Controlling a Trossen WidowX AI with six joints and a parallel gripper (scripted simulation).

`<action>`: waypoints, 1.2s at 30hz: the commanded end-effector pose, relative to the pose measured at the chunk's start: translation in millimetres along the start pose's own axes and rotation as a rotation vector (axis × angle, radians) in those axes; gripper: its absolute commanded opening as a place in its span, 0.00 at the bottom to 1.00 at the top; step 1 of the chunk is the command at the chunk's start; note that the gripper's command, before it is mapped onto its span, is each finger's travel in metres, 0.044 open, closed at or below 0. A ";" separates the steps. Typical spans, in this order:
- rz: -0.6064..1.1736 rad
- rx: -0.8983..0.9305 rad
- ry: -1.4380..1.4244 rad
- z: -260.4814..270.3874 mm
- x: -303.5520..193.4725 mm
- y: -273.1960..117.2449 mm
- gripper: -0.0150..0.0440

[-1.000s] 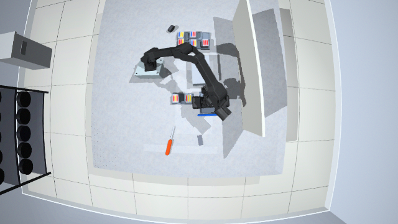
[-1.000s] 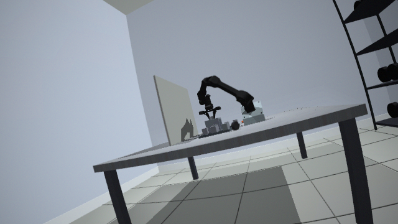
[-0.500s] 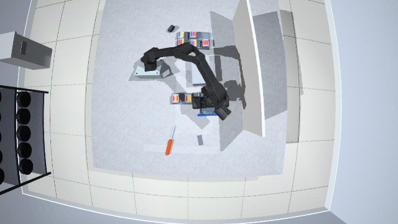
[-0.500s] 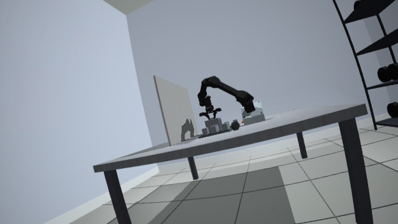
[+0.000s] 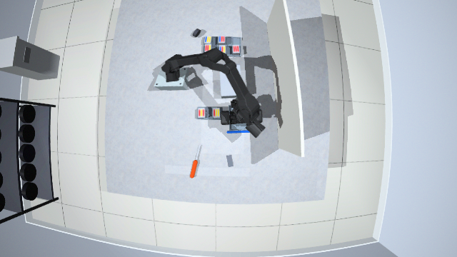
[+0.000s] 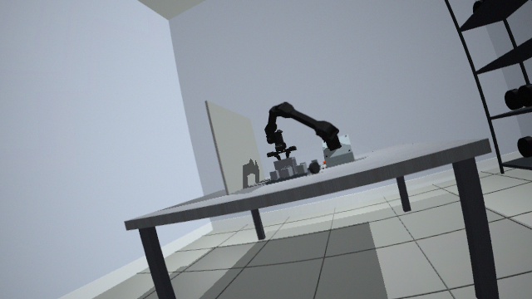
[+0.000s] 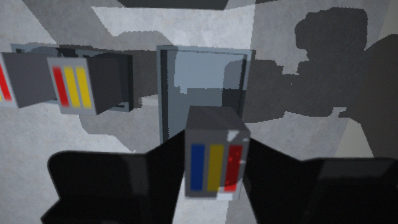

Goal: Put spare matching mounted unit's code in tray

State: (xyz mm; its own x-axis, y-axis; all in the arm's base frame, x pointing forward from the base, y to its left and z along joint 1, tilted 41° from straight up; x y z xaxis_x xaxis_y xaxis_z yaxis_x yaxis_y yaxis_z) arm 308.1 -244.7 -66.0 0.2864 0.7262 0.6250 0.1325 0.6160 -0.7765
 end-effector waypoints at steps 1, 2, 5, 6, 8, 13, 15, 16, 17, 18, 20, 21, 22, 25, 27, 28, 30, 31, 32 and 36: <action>-0.007 -0.001 0.006 1.2 0.4 4.4 0.25; -0.007 -0.001 0.006 1.2 0.4 5.2 0.25; -0.007 -0.001 0.006 1.5 0.6 7.8 0.25; -0.007 -0.001 0.006 1.6 0.7 8.7 0.25; -0.007 -0.001 0.006 1.8 0.8 10.4 0.25; -0.008 -0.001 0.006 2.3 1.1 14.6 0.25; -0.008 -0.001 0.006 2.6 1.2 16.3 0.25; -0.008 -0.001 0.006 2.7 1.3 17.2 0.25; -0.008 -0.001 0.006 2.8 1.3 18.0 0.25; -0.008 -0.001 0.006 2.9 1.4 18.9 0.25; -0.008 -0.001 0.006 3.2 1.6 20.6 0.25; -0.009 -0.001 0.006 3.3 1.6 21.4 0.25; -0.009 -0.001 0.006 3.4 1.7 22.3 0.25; -0.009 0.000 0.006 3.9 1.9 24.8 0.25; -0.009 0.000 0.006 4.1 2.1 26.5 0.25; -0.009 0.000 0.006 4.3 2.1 27.3 0.25; -0.009 0.000 0.006 4.6 2.3 29.0 0.25; -0.009 0.000 0.006 4.7 2.4 29.8 0.25; -0.010 0.000 0.006 4.9 2.5 30.7 0.25; -0.010 0.000 0.006 5.5 2.8 34.0 0.25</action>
State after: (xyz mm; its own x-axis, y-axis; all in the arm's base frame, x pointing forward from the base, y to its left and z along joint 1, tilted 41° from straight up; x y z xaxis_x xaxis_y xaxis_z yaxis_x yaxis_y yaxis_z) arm 309.0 -223.0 -88.0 0.2854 0.7246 0.6273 0.1332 0.6182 -0.7747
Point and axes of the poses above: the point midway between the two fingers, 35 mm back from their tips, its own y axis out along the fingers, its own z axis across the jaws, x = y × z, the point moved 6 cm from there along -y, back along the fingers, and after that the axes turned 15 degrees about y, right-handed, at the moved point
